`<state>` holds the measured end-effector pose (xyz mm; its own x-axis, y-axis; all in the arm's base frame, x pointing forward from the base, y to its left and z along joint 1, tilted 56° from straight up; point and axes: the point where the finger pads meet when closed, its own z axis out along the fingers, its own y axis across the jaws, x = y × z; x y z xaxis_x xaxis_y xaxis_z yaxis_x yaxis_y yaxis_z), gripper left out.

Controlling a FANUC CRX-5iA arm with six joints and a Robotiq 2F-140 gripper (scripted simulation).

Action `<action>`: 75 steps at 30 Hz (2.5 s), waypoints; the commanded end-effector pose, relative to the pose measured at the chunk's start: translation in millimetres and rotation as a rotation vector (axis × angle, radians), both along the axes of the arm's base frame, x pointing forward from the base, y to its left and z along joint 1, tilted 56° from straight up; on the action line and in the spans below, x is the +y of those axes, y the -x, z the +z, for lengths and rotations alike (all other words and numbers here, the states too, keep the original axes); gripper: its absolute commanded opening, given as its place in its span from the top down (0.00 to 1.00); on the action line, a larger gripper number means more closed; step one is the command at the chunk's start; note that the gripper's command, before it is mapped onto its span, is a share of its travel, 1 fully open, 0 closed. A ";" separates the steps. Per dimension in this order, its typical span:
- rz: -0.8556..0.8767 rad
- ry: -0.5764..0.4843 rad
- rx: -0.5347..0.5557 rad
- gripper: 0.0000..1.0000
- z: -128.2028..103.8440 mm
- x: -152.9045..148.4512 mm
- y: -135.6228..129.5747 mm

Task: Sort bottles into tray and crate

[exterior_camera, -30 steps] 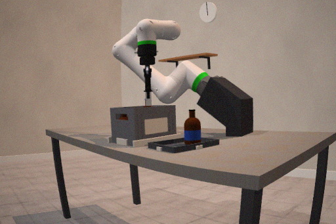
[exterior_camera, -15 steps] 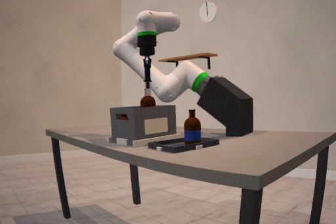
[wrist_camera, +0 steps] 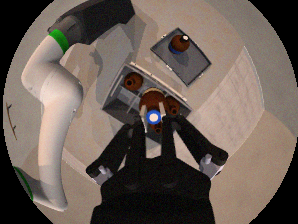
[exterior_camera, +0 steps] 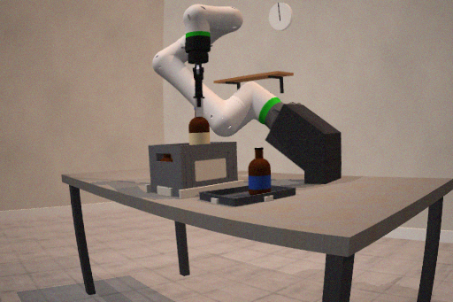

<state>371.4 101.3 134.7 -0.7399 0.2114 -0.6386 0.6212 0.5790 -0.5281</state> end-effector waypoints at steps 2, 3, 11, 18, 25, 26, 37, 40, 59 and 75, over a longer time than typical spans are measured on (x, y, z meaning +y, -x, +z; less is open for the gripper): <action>0.000 0.000 0.000 1.00 4.7 6.7 2.2; 0.000 0.000 0.000 1.00 4.7 6.7 2.2; 0.000 0.000 0.000 1.00 12.9 18.3 5.9; 0.000 0.000 0.000 1.00 20.4 28.9 9.4; 0.000 0.000 0.000 1.00 13.9 36.7 -0.3; 0.000 0.000 0.000 1.00 12.6 38.4 -2.3; 0.000 0.000 0.000 1.00 1.1 52.9 -19.7; 0.001 -0.001 0.000 1.00 -3.0 56.8 -22.5; 0.000 0.000 0.000 1.00 -28.5 78.9 -35.3; 0.000 0.000 0.000 1.00 -51.1 95.0 -35.9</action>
<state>407.4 194.5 85.7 -0.7399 0.2114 -0.6387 0.6212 0.5791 -0.5280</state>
